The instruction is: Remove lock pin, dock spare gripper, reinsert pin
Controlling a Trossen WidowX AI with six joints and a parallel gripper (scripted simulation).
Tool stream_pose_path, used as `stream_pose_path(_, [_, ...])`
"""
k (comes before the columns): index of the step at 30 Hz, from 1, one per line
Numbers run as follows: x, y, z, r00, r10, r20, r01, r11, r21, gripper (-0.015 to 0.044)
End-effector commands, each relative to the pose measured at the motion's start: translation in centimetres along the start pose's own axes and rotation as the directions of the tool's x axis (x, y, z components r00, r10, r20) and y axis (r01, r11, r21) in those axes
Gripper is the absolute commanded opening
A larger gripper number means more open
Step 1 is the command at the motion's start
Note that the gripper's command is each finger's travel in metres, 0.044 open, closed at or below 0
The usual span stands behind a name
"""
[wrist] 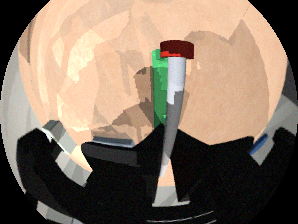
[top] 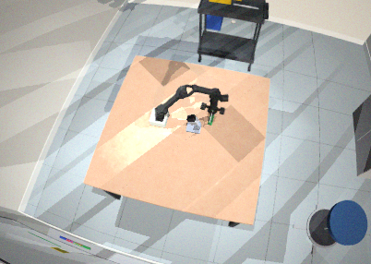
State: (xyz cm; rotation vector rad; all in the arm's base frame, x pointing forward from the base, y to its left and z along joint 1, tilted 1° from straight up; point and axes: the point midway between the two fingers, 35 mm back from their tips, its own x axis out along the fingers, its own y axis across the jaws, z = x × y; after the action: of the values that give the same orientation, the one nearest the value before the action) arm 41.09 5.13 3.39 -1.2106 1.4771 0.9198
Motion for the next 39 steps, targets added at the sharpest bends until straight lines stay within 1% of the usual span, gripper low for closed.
stream_pose_path(1, [-2.0,-0.3,-0.5,1.000,-0.019,0.005,0.019,1.000,0.005,0.0000])
stream_pose_path(8, [-4.1,-0.1,-1.1,1.000,-0.019,0.005,0.019,1.000,0.005,0.0000])
stream_pose_path(12, [-4.1,-0.1,-1.1,1.000,-0.019,0.005,0.019,1.000,0.005,0.0000])
stream_pose_path(13, [-3.4,0.0,-0.9,1.000,-0.008,0.004,0.008,1.000,0.003,0.0007])
stream_pose_path(18, [-3.4,0.0,-0.9,1.000,-0.008,0.004,0.008,1.000,0.003,0.0000])
stream_pose_path(23, [-3.5,0.1,-0.9,1.000,-0.020,0.009,0.020,0.999,-0.038,0.0000])
stream_pose_path(24, [-3.4,0.0,-0.9,1.000,-0.011,0.005,0.011,1.000,-0.010,0.0007])
stream_pose_path(25, [-3.5,0.2,-0.9,1.000,-0.011,0.006,0.011,1.000,-0.010,0.0000])
stream_pose_path(39, [-4.6,3.7,-1.3,1.000,-0.013,0.008,0.013,1.000,-0.025,0.0000])
